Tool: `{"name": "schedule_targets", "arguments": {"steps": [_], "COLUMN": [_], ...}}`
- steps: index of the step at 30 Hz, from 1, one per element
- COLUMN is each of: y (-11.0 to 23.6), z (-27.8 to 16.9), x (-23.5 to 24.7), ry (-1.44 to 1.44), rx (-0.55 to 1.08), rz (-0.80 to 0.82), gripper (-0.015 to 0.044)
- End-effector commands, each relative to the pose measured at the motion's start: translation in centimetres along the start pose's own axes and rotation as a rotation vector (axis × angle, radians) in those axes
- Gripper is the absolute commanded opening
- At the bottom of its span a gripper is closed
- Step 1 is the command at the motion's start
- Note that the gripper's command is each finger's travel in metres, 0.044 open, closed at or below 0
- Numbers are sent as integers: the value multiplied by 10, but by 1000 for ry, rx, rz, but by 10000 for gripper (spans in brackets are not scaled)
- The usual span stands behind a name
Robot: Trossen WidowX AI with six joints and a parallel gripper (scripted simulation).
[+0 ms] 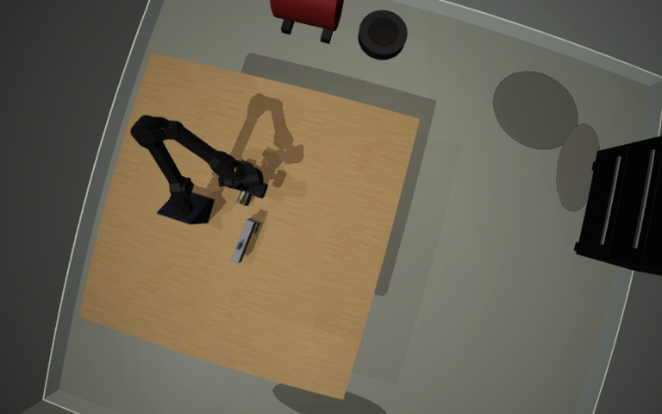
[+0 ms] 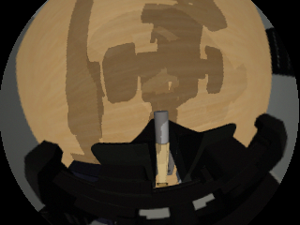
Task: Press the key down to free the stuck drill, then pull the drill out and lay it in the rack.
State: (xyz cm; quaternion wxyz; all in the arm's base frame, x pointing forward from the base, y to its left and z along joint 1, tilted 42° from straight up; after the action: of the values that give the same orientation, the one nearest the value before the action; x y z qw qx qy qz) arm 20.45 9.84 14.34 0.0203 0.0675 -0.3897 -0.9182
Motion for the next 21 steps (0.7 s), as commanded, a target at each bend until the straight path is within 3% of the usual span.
{"name": "schedule_targets", "arguments": {"steps": [1,10,21], "y": [-1,-1,0], "z": [-5,-5,0], "x": [2,2,0], "ry": [-11,-11,0], "rx": [27,27,0], "rz": [6,6,0], "gripper": [0,0,289]}}
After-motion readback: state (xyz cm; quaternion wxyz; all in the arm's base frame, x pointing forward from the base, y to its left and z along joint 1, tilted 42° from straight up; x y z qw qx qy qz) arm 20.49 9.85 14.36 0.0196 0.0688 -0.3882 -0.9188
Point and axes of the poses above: the point midway between the two fingers, 35 mm back from their tips, its own y axis back along the fingers, its own x axis across the jaws, z = x × y, the point moved 10 cm from there along y, back along the fingers, and after that the axes turned 12 degrees about y, right-handed, at the moved point
